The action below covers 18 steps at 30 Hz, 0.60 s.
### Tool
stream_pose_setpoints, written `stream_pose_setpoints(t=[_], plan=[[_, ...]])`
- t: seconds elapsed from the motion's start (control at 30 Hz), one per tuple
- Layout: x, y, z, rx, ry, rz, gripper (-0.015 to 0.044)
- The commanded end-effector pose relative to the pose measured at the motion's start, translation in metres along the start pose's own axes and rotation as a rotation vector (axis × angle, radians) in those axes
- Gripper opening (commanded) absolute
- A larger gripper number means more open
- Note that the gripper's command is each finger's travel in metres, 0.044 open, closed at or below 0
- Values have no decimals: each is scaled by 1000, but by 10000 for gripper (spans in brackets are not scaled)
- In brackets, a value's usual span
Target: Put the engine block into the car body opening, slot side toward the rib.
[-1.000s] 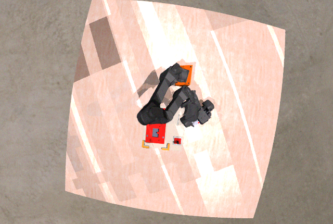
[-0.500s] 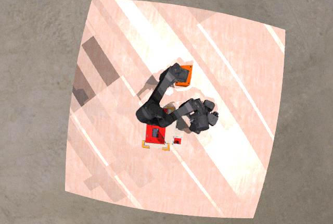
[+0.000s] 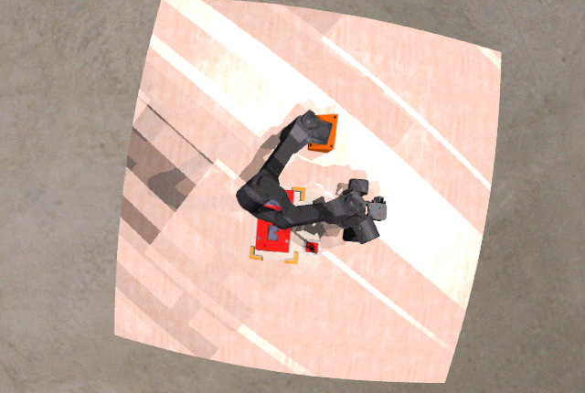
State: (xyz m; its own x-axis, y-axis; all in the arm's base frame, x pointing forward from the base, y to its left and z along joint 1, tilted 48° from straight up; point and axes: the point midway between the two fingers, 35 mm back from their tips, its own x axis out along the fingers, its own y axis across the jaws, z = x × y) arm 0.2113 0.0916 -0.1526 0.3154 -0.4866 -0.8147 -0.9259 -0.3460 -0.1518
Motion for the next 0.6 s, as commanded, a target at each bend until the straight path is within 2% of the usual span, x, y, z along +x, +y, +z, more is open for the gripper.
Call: stream_pose_setpoints(t=[0.0, 0.57], plan=[[-6, -5, -3, -86, 35, 36, 440], [-49, -15, -31, -498, 176, 261, 440]])
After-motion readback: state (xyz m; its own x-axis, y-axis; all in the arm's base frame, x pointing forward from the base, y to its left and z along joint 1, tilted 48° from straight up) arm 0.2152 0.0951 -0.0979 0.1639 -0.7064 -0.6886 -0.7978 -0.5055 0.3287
